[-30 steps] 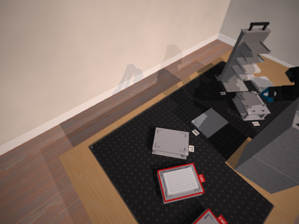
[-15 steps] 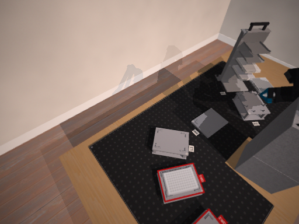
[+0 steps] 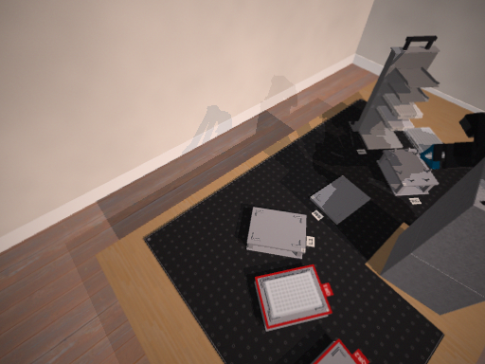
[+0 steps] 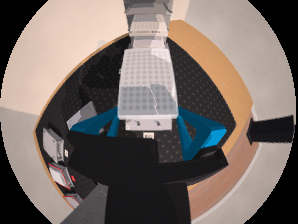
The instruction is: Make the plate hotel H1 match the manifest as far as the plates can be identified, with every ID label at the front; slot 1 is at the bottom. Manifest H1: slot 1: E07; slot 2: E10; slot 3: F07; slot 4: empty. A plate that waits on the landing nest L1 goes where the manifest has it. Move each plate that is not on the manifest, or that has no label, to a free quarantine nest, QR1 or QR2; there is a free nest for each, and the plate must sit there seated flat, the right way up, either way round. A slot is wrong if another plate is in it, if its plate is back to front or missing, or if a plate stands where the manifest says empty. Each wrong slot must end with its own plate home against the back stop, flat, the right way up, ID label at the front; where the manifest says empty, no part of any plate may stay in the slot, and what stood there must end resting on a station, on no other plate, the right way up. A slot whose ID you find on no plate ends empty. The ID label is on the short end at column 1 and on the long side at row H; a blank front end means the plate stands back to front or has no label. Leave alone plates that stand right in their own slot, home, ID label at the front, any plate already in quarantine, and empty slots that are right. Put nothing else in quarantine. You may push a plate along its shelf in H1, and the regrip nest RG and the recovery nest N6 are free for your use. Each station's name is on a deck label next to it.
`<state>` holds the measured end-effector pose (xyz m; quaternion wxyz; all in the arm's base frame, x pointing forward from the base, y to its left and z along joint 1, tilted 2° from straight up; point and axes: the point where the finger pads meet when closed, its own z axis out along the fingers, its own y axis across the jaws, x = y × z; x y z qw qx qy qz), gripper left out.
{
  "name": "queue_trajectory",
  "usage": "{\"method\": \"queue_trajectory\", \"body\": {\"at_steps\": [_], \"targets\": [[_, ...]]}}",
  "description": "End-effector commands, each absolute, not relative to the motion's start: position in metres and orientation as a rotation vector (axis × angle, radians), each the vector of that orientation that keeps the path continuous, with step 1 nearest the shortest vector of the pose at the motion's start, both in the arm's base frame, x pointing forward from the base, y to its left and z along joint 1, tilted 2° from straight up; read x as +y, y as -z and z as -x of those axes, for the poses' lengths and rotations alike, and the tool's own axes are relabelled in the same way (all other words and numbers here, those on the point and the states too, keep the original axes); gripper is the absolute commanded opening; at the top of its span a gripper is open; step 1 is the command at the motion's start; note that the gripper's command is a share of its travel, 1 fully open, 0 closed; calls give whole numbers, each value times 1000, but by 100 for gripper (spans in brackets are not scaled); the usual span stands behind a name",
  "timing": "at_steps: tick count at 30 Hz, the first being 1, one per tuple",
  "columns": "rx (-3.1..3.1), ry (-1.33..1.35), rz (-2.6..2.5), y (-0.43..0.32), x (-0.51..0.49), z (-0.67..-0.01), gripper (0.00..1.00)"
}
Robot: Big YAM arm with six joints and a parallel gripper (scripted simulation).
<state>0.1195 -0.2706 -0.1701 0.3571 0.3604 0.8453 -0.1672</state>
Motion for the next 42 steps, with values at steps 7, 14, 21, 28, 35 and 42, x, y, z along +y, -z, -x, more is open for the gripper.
{"method": "queue_trajectory", "body": {"at_steps": [7, 14, 21, 28, 35, 42], "targets": [[2170, 456, -922, 173, -275, -117, 86], [2171, 455, -922, 176, -275, -117, 86], [2171, 455, -922, 179, -275, -116, 86], [2165, 465, -917, 179, -279, -117, 86], [2170, 456, -922, 185, -275, -116, 86], [2171, 454, -923, 189, -275, -116, 86]]}}
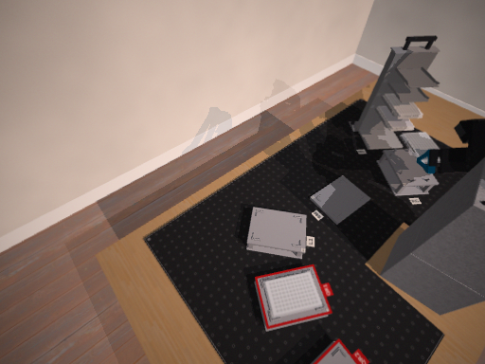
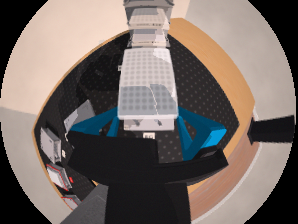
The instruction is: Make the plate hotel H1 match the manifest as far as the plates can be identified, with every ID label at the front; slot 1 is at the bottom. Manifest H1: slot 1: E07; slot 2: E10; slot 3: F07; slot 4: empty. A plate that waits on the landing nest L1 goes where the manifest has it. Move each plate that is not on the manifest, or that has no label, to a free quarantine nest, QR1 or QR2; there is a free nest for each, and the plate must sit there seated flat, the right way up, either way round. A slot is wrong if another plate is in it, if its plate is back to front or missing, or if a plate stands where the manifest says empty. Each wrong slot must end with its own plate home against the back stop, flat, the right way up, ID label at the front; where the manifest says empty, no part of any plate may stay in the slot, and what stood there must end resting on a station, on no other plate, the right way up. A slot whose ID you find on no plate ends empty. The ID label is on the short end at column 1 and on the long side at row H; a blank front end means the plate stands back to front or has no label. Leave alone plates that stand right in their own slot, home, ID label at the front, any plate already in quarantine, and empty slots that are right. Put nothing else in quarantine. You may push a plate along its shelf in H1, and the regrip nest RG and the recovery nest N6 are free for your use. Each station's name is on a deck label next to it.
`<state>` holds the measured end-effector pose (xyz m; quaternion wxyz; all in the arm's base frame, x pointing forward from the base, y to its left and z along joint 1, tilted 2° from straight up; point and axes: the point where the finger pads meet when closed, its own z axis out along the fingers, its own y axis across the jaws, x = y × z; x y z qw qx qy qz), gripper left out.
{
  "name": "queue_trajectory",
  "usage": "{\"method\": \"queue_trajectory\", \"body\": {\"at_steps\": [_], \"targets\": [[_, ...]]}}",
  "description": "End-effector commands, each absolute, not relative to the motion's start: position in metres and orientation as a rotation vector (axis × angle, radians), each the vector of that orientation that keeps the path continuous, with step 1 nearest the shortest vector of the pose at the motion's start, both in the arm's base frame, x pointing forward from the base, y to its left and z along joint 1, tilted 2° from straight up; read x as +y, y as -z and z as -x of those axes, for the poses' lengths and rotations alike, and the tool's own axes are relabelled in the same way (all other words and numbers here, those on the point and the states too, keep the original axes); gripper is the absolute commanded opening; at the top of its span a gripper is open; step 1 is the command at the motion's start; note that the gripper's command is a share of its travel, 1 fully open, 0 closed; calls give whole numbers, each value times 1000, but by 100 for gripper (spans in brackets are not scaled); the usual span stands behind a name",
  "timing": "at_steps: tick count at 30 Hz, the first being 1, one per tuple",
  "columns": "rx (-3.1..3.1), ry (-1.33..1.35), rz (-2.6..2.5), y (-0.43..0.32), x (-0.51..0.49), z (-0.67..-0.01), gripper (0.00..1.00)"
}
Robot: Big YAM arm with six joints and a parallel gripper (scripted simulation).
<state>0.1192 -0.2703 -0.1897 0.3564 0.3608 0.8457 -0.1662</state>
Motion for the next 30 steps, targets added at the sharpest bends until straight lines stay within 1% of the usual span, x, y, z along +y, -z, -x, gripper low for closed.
{"method": "queue_trajectory", "body": {"at_steps": [1, 30], "targets": [[2171, 454, -923, 189, -275, -116, 86], [2171, 455, -922, 202, -275, -116, 86]]}}
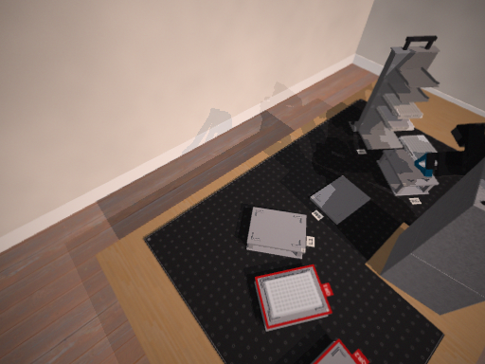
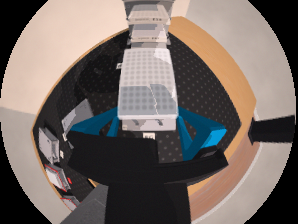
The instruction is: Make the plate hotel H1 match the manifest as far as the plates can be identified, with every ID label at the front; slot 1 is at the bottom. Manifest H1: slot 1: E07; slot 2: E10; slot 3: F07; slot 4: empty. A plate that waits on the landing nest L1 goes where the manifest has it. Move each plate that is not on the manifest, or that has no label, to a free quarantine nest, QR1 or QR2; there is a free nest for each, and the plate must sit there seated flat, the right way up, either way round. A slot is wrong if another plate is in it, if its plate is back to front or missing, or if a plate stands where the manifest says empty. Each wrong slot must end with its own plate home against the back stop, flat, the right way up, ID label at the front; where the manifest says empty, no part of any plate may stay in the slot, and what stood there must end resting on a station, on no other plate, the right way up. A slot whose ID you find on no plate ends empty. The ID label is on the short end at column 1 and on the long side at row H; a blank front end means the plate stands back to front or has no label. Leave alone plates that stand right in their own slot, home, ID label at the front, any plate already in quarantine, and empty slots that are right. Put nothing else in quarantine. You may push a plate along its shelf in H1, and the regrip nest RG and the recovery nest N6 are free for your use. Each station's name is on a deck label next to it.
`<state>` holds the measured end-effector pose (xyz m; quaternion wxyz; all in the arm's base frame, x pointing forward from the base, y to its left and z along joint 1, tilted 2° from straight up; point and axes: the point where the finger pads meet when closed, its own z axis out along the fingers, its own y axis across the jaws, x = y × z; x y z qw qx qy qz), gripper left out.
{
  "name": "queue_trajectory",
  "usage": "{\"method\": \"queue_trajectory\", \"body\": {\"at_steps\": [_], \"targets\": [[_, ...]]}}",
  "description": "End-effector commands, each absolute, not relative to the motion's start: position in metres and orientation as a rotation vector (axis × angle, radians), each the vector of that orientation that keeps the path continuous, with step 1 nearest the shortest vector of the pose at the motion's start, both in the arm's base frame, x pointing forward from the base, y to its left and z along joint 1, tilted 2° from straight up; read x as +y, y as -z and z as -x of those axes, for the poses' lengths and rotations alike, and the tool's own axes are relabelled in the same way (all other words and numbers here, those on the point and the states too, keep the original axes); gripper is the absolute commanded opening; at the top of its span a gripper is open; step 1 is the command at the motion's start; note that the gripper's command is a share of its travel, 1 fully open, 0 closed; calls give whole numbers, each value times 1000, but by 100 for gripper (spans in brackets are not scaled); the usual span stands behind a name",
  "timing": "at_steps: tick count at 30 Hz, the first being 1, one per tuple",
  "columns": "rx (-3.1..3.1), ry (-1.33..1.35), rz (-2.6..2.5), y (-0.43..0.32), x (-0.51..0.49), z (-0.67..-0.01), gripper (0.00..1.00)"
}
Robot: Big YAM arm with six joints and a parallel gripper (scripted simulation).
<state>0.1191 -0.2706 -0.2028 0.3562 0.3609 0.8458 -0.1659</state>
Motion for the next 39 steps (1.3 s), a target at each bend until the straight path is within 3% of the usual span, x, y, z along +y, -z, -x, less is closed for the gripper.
{"method": "queue_trajectory", "body": {"at_steps": [1, 39], "targets": [[2170, 456, -922, 202, -276, -116, 86], [2173, 452, -924, 219, -275, -116, 86]]}}
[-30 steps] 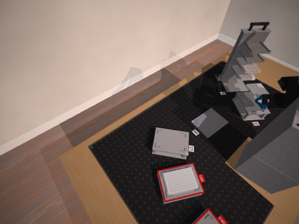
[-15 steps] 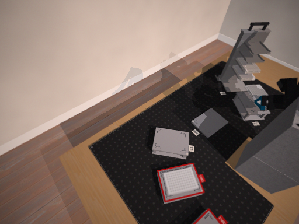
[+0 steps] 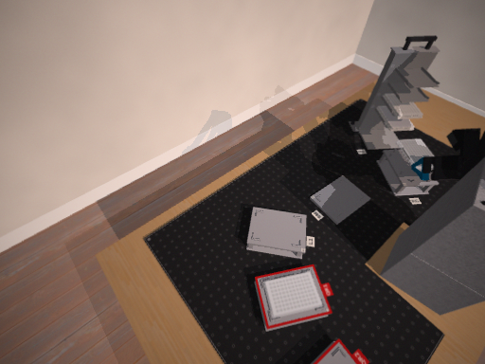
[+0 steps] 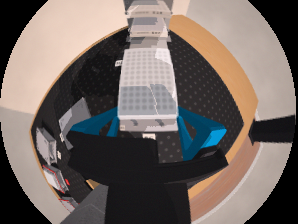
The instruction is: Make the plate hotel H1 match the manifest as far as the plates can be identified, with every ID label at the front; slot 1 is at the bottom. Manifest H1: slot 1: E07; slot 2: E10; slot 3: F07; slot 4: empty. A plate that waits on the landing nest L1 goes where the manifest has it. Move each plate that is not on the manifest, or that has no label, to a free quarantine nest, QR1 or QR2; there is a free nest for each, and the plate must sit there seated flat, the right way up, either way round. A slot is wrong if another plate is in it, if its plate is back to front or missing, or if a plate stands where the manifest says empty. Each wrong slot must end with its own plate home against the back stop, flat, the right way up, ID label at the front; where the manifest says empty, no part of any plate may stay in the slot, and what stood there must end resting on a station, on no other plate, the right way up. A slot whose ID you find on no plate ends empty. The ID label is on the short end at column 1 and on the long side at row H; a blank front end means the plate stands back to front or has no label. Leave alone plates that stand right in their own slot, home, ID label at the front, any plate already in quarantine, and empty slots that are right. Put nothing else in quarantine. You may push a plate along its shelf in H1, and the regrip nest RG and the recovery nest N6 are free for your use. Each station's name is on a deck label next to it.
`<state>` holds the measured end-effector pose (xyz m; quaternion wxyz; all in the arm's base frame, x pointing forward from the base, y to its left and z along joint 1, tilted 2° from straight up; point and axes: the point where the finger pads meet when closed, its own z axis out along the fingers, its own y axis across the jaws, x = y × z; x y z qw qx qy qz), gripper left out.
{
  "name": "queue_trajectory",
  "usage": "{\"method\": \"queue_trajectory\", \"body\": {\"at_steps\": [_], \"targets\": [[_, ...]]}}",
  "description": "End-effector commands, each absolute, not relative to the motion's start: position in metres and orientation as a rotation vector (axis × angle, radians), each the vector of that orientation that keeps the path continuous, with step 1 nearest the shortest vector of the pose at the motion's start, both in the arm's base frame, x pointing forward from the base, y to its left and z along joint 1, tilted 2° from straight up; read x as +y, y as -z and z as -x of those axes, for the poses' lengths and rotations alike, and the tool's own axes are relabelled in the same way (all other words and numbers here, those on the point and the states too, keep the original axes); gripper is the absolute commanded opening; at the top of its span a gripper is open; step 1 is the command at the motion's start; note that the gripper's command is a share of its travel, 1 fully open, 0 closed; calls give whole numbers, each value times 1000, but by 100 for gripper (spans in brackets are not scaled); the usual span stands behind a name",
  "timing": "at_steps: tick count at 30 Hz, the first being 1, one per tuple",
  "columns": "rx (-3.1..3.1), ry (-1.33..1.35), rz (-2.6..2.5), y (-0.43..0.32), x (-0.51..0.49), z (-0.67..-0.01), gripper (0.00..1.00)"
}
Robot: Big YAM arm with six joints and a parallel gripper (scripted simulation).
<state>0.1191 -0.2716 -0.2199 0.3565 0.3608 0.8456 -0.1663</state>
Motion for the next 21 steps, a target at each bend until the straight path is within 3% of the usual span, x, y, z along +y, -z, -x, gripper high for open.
{"method": "queue_trajectory", "body": {"at_steps": [1, 21], "targets": [[2173, 452, -924, 219, -275, -116, 86], [2171, 454, -923, 228, -276, -116, 86]]}}
